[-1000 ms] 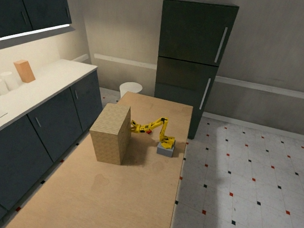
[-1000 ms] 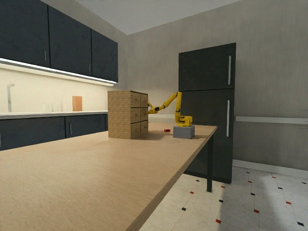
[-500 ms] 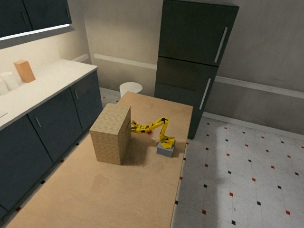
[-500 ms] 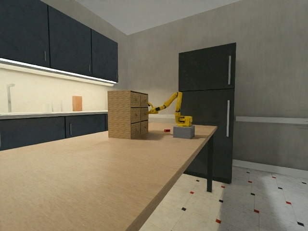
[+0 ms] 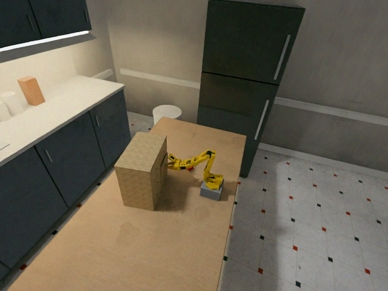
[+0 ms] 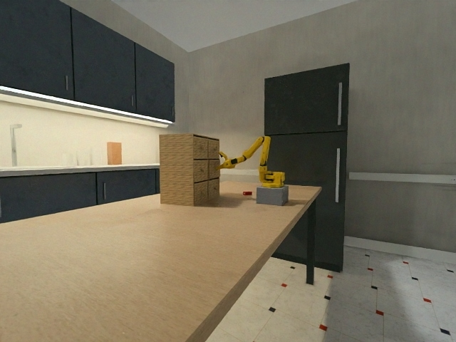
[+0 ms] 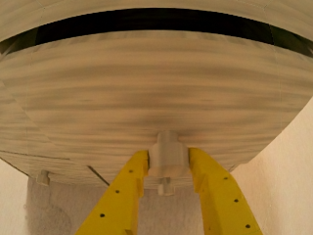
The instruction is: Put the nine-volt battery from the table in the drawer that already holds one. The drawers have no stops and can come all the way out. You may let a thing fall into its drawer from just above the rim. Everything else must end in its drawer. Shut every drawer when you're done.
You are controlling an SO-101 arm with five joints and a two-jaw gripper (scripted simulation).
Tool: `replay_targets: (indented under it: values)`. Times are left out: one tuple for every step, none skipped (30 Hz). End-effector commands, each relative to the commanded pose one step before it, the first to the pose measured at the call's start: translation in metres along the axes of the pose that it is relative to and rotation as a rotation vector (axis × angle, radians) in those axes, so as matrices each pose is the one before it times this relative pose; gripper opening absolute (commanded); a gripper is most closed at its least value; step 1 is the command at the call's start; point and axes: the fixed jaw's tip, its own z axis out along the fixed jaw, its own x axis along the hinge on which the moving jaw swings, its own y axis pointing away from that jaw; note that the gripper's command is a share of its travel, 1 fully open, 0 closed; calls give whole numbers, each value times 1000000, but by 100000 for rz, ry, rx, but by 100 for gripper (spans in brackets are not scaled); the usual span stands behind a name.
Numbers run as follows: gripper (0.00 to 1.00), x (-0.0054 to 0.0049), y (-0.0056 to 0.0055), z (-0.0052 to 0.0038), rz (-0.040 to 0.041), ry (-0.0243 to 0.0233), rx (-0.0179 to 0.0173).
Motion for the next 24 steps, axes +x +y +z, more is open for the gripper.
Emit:
replay_targets:
  values:
    - [0, -73, 885, -2494, -40, -478, -431]
    - [0, 1, -1, 0, 0, 1, 0]
    - [0, -1, 1, 0, 0, -1, 0]
    - [0, 0, 0, 0, 0, 0, 0]
    - [0, 0, 0, 0, 0, 0, 0]
    - [0, 174, -7, -536, 1, 1, 2]
    - [0, 174, -6, -535, 1, -1, 2]
    - [0, 179, -7, -534, 1, 1, 2]
    - [0, 179, -6, -533, 1, -1, 2]
    - [0, 184, -7, -532, 1, 1, 2]
    - [0, 184, -6, -532, 1, -1, 2]
    - [0, 189, -7, -531, 1, 1, 2]
    - [0, 189, -6, -530, 1, -1, 2]
    - [0, 194, -7, -529, 1, 1, 2]
    - [0, 194, -6, -528, 1, -1, 2]
    - [0, 199, -7, -527, 1, 1, 2]
    - [0, 199, -6, -526, 1, -1, 2]
    - [0, 204, -7, -526, 1, 1, 2]
    - [0, 204, -6, -525, 1, -1, 2]
    - [0, 209, -7, -524, 1, 1, 2]
    - [0, 0, 0, 0, 0, 0, 0]
    - [0, 0, 0, 0, 0, 0, 0]
    - [0, 209, -6, -523, 1, -1, 2]
    - [0, 171, -6, -418, 1, 1, 2]
